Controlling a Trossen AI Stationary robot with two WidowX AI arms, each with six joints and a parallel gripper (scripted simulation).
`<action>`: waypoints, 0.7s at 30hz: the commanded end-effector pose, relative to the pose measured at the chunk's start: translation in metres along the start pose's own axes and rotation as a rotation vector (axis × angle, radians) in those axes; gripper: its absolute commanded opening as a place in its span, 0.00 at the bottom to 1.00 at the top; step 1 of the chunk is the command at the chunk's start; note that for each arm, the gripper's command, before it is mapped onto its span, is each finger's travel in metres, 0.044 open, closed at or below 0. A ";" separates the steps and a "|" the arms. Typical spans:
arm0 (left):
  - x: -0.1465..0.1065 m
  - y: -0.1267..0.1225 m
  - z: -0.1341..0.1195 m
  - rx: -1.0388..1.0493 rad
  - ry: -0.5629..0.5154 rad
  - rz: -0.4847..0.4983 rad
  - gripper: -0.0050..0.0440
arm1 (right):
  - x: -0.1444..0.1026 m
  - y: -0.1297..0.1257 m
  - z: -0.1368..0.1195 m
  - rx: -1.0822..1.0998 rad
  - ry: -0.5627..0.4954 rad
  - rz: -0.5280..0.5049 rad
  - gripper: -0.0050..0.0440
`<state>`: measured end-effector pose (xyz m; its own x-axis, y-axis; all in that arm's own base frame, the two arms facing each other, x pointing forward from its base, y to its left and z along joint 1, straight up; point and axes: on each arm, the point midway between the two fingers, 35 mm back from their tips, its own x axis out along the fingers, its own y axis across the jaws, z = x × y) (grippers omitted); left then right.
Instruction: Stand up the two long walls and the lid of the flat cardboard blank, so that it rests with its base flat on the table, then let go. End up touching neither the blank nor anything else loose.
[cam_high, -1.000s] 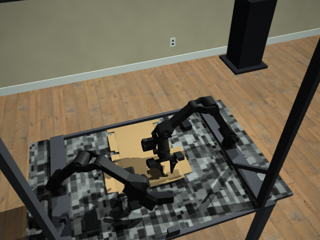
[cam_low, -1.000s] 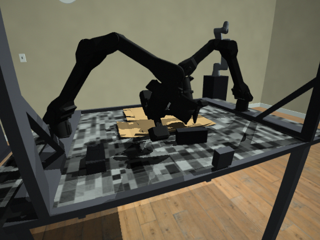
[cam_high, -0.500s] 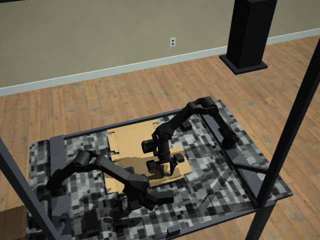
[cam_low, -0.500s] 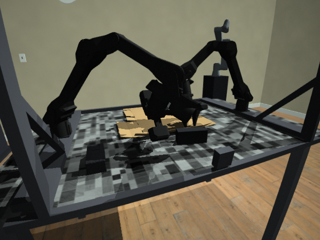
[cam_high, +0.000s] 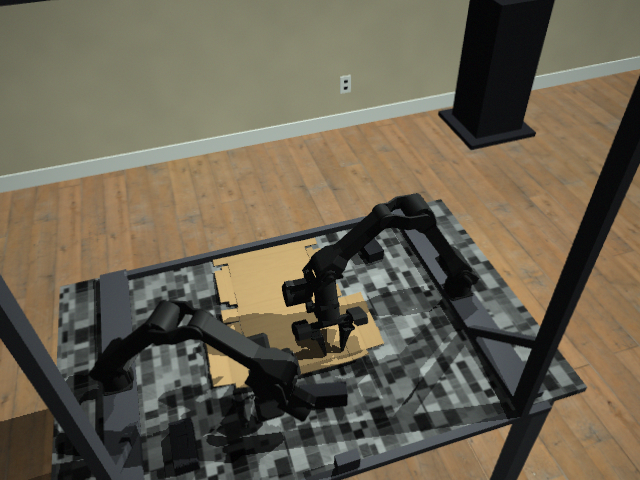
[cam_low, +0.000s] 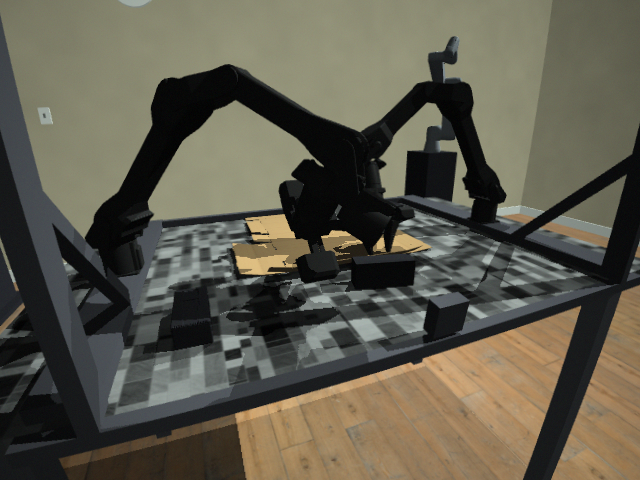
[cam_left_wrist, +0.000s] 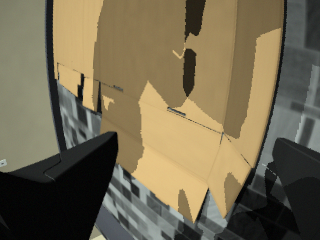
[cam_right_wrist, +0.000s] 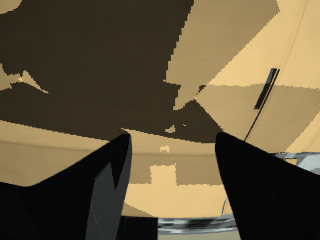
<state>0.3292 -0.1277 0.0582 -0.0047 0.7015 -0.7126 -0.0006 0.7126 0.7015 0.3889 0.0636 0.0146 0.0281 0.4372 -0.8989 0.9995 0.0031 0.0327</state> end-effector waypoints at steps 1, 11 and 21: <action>-0.006 0.004 0.002 -0.017 -0.017 -0.013 0.91 | 0.009 -0.003 0.007 -0.002 -0.016 -0.011 0.52; -0.006 0.004 0.002 -0.017 -0.017 -0.013 0.91 | 0.016 -0.018 0.010 -0.001 -0.016 -0.009 0.52; 0.000 0.011 0.000 -0.017 -0.017 -0.012 0.91 | 0.020 -0.022 0.014 -0.002 -0.019 -0.005 0.52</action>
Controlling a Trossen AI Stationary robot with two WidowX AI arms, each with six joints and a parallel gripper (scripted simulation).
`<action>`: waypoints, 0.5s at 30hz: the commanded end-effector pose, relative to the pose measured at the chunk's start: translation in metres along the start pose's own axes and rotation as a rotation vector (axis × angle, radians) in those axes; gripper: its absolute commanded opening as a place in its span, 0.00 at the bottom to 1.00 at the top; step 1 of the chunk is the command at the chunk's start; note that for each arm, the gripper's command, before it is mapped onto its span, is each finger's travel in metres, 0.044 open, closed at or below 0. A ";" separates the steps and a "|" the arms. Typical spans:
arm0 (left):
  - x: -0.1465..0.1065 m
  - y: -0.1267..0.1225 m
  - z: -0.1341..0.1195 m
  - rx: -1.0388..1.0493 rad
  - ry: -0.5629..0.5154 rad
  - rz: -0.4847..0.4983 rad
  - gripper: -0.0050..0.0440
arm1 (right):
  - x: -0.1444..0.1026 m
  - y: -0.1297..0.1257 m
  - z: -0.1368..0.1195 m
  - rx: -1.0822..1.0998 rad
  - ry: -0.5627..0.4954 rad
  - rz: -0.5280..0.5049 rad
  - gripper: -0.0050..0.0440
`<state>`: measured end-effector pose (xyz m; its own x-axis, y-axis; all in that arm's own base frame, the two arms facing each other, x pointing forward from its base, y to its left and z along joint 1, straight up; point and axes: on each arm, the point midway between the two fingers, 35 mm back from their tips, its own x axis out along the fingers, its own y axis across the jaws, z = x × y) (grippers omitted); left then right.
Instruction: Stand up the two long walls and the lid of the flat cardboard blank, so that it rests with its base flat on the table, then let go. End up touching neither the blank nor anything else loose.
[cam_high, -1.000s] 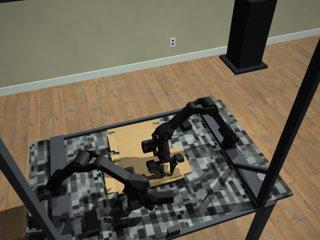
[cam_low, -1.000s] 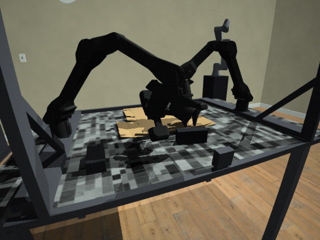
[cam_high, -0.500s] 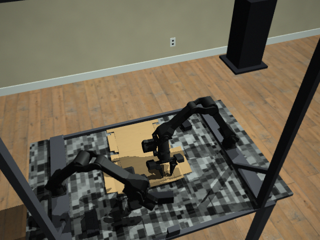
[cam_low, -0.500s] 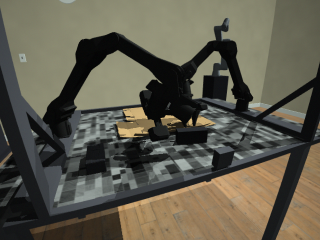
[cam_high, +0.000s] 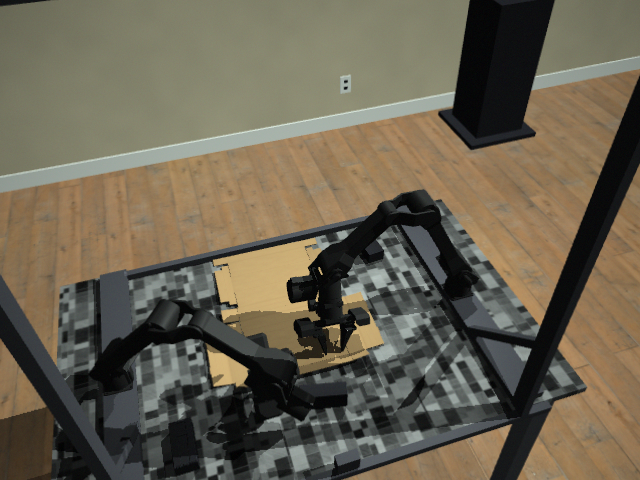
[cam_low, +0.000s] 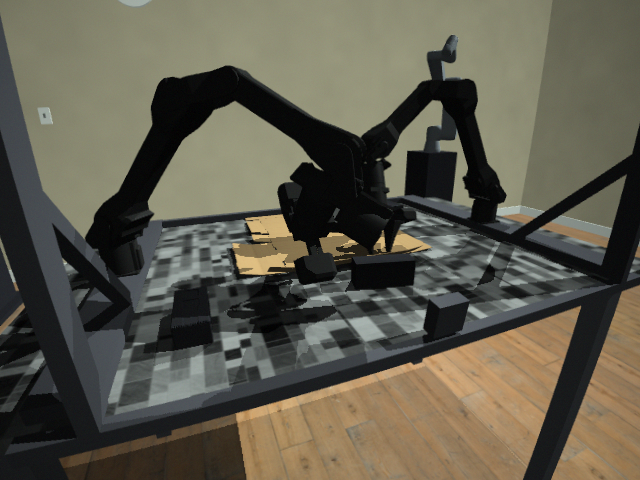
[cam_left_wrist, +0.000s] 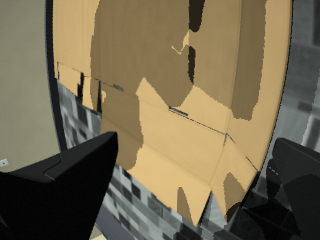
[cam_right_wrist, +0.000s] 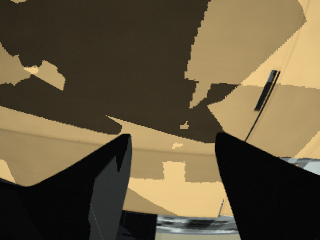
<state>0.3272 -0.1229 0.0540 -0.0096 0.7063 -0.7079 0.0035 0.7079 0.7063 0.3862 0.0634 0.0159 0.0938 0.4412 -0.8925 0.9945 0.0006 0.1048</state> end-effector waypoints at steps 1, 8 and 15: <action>-0.005 0.011 0.002 -0.021 -0.022 -0.019 0.91 | 0.021 -0.022 0.015 0.027 -0.023 -0.071 0.52; -0.003 0.016 0.002 -0.021 -0.022 -0.019 0.91 | 0.022 -0.023 0.017 0.025 -0.023 -0.068 0.52; -0.004 0.018 0.001 -0.024 -0.008 -0.127 0.91 | 0.024 -0.024 0.018 0.025 -0.022 -0.068 0.52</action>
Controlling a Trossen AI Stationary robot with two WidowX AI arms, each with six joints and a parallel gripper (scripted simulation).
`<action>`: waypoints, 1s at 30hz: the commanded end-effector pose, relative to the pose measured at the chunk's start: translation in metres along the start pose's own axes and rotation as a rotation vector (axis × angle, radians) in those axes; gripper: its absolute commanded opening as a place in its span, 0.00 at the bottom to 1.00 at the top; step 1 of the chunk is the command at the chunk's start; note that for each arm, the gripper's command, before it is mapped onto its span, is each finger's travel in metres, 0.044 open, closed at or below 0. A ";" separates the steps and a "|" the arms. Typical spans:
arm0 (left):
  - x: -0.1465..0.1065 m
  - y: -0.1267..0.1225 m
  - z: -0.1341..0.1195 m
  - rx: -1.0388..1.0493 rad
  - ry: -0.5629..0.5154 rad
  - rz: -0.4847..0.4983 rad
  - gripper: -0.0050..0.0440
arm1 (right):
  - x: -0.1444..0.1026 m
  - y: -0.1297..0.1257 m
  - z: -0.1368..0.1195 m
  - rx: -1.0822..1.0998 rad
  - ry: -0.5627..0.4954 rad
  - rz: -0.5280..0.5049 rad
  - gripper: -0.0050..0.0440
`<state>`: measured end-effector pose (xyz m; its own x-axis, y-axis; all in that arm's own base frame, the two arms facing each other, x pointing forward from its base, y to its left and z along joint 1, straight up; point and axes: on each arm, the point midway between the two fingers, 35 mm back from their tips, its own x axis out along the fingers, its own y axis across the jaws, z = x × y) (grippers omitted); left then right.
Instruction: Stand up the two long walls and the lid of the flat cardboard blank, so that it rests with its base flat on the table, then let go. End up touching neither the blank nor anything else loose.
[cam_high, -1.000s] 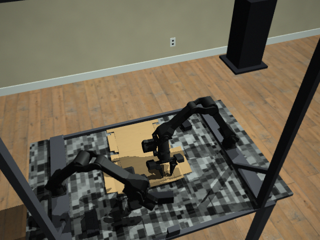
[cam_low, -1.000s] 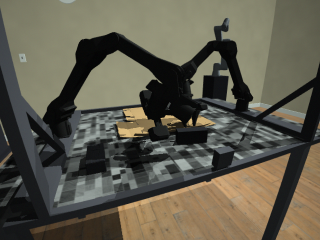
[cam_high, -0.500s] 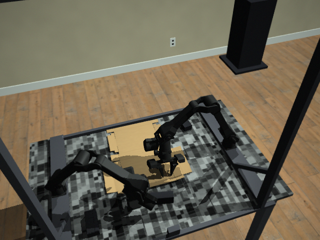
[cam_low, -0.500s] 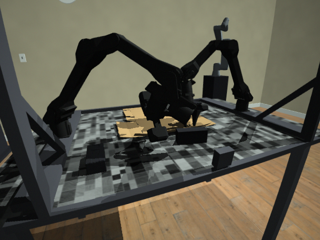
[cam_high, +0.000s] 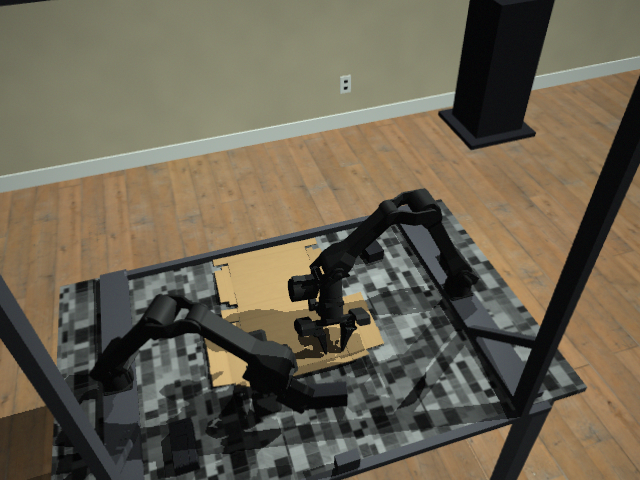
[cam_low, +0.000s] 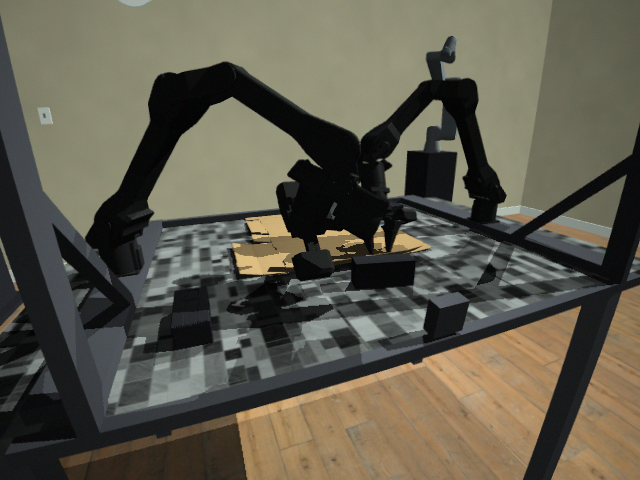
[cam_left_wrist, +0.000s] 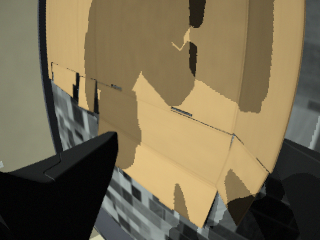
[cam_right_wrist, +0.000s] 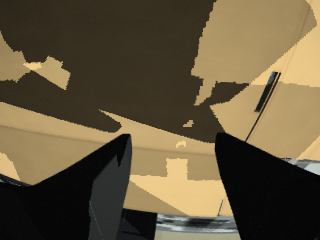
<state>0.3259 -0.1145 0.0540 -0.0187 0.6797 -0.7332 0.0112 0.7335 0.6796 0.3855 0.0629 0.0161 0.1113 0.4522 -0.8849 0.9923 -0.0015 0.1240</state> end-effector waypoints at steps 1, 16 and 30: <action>-0.011 0.012 0.002 -0.031 -0.016 -0.134 0.91 | 0.023 -0.024 0.018 0.032 -0.035 -0.087 0.52; -0.010 0.007 0.003 -0.023 -0.036 -0.346 0.91 | 0.026 -0.027 0.020 0.033 -0.034 -0.088 0.52; -0.004 0.004 0.003 -0.023 -0.036 -0.346 0.91 | 0.032 -0.035 0.024 0.035 -0.034 -0.091 0.52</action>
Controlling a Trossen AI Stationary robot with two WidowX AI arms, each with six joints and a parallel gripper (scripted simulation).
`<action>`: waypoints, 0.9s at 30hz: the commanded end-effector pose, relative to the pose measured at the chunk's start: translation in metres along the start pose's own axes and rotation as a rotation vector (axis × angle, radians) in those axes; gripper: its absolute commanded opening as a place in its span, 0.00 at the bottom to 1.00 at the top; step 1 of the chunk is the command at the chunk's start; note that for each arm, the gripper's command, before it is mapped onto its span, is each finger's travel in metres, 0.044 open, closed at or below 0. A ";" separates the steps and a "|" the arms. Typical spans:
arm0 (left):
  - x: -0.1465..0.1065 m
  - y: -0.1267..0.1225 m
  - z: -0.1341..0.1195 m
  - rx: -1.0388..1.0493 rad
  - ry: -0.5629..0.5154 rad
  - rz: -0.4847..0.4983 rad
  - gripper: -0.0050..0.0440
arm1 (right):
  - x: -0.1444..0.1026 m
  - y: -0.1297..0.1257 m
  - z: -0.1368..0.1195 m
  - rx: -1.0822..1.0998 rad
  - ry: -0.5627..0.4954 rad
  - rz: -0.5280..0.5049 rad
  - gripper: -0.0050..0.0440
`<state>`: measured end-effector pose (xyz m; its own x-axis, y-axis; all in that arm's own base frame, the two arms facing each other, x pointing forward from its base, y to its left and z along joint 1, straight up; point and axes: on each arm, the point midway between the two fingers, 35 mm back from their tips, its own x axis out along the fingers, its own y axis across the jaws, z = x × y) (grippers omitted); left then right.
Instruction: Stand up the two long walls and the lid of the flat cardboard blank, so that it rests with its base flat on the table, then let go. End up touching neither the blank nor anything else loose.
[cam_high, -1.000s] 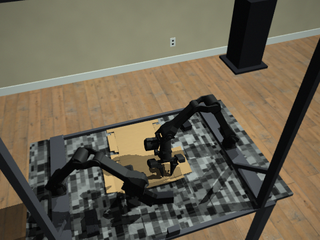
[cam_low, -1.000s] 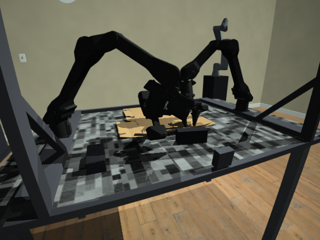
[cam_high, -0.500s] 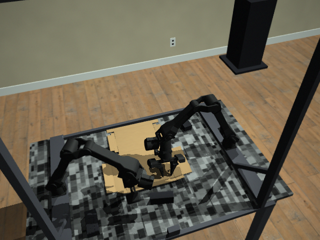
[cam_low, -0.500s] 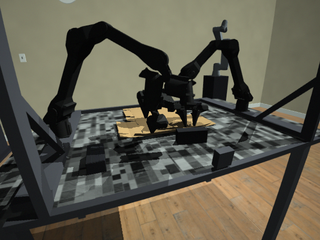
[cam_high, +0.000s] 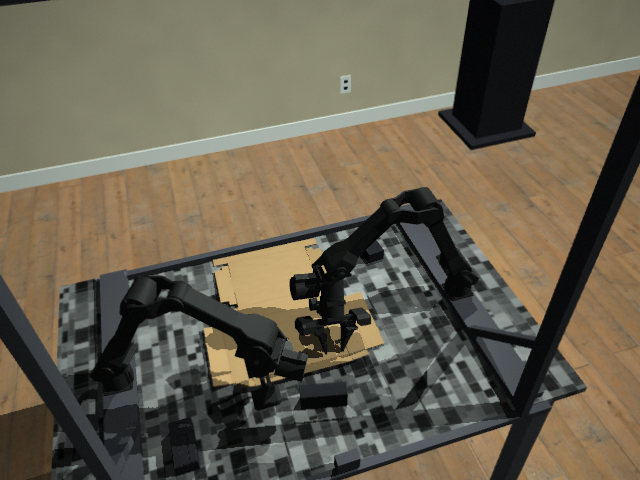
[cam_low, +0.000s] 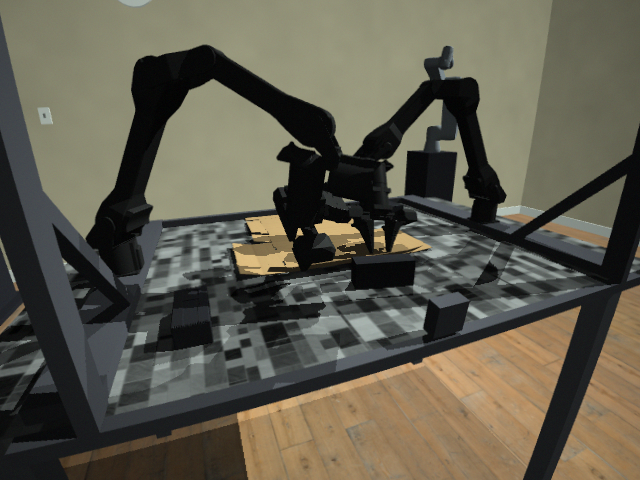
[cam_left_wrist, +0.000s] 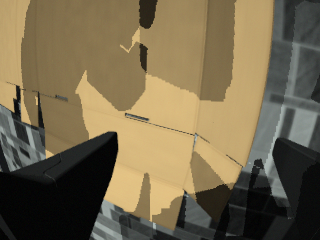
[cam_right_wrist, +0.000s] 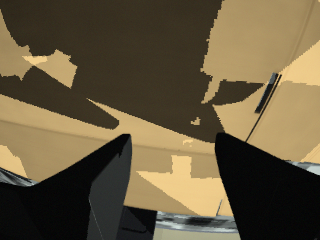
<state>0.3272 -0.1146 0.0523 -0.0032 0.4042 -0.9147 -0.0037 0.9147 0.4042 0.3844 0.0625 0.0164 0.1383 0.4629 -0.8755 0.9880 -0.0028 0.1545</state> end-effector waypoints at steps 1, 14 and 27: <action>-0.006 0.005 0.002 -0.009 -0.021 -0.014 0.91 | 0.031 -0.035 0.024 0.048 -0.046 -0.119 0.52; -0.003 0.022 0.003 -0.009 -0.021 -0.013 0.91 | 0.034 -0.038 0.026 0.047 -0.045 -0.115 0.52; -0.006 0.037 0.003 -0.009 -0.022 -0.012 0.91 | 0.037 -0.043 0.029 0.048 -0.045 -0.117 0.52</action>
<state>0.3276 -0.0966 0.0551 -0.0075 0.3865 -0.9223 0.0115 0.9223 0.3864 0.3834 0.0621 0.0167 0.1633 0.4715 -0.8666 0.9829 -0.0025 0.1839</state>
